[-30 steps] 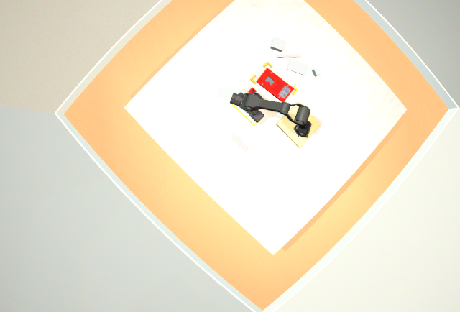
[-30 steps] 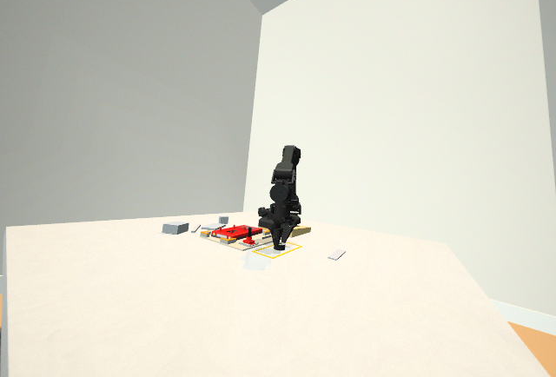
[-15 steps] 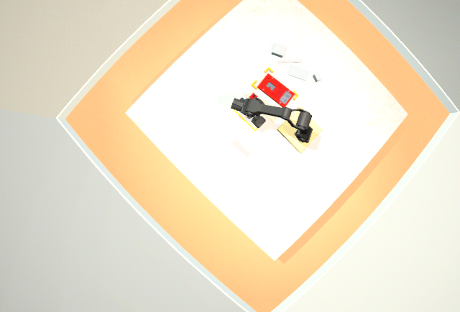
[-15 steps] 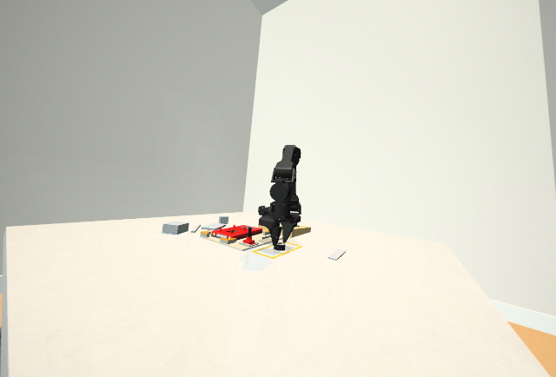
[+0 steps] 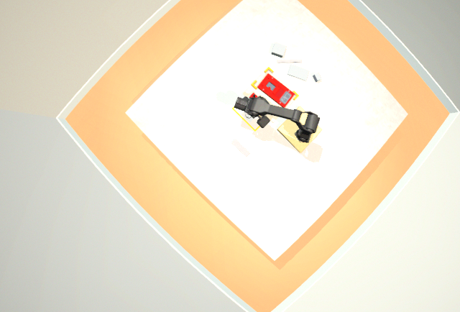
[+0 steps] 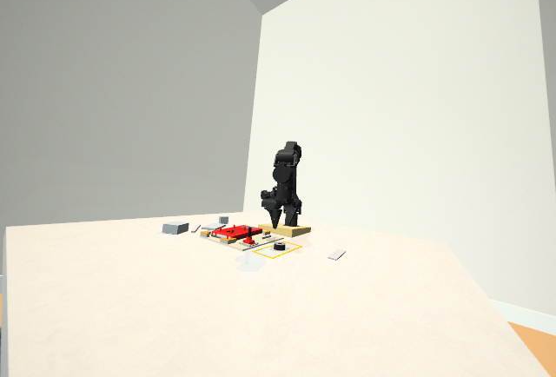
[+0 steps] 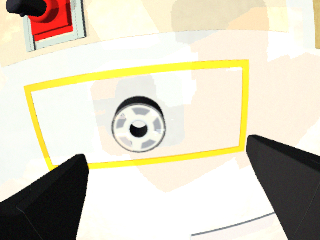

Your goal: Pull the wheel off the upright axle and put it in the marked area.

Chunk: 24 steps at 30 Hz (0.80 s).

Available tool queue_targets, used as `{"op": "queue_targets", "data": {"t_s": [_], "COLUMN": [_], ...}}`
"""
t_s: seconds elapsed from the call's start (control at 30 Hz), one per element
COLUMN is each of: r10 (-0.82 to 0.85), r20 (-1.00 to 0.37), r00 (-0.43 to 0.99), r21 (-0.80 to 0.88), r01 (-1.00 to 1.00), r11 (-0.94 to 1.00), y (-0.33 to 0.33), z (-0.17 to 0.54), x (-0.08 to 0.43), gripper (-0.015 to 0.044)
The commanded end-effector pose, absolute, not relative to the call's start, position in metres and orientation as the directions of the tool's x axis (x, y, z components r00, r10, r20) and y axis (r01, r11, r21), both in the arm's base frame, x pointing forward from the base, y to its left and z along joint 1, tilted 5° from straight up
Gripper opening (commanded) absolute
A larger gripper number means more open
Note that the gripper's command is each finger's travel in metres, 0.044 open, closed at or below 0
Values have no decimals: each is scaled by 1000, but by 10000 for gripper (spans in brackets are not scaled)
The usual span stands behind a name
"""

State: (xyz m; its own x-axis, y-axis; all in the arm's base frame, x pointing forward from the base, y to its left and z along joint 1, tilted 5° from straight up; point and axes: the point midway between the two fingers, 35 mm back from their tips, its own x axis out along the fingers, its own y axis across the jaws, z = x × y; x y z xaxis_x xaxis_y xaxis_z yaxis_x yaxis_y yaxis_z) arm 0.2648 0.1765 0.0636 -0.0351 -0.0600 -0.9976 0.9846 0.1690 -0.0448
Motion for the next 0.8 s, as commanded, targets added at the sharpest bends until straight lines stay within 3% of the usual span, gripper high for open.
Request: {"op": "queue_targets", "data": {"t_s": [0.0,0.27,0.77], "r10": [-51,-53,-53], "r20": [-998,-998,-998], "r00": [-25,-30,-30], "r21": [-33,-38,-38], "r01": [985,985,985], "r11": [167,166,166], "y": [166,141,140], "z": [84,110,111], "x": [248,208,207], "gripper": [440,440,440]}}
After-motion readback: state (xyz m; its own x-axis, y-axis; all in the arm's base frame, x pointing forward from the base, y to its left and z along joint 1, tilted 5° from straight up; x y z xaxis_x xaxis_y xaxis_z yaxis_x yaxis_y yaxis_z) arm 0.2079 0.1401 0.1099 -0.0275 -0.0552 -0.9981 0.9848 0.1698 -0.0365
